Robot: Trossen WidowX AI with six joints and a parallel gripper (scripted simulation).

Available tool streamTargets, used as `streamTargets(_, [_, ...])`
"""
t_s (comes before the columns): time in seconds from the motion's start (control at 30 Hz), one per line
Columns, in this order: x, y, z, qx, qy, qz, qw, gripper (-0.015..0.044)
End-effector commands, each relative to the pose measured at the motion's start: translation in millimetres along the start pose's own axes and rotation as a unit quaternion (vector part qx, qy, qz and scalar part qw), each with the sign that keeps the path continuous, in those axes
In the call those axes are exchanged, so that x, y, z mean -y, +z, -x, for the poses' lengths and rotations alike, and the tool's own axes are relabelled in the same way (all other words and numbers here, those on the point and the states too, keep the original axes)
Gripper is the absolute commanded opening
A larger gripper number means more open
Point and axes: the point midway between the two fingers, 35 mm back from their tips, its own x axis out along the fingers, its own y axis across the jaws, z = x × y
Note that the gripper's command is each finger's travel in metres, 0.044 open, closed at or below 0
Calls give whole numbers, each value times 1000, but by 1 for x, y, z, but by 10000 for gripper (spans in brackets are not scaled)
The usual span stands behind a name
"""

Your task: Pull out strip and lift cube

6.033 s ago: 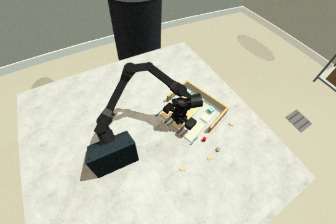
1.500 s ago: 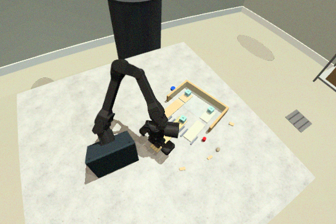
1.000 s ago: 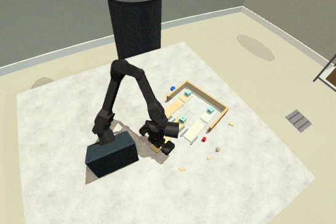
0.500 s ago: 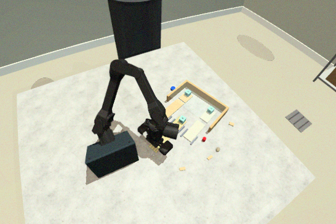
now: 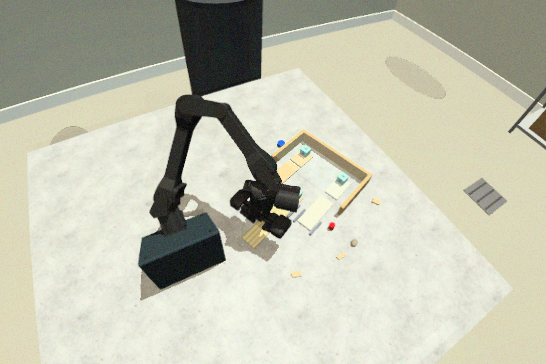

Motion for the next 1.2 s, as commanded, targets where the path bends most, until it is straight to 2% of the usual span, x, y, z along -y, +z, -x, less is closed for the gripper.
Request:
streamTargets(0.0, [2,17,3,5,-3,4,1000,289])
streamTargets(0.2, [4,38,4,5,-3,5,1000,440])
streamTargets(1.17, [15,133,19,7,-3,7,1000,440])
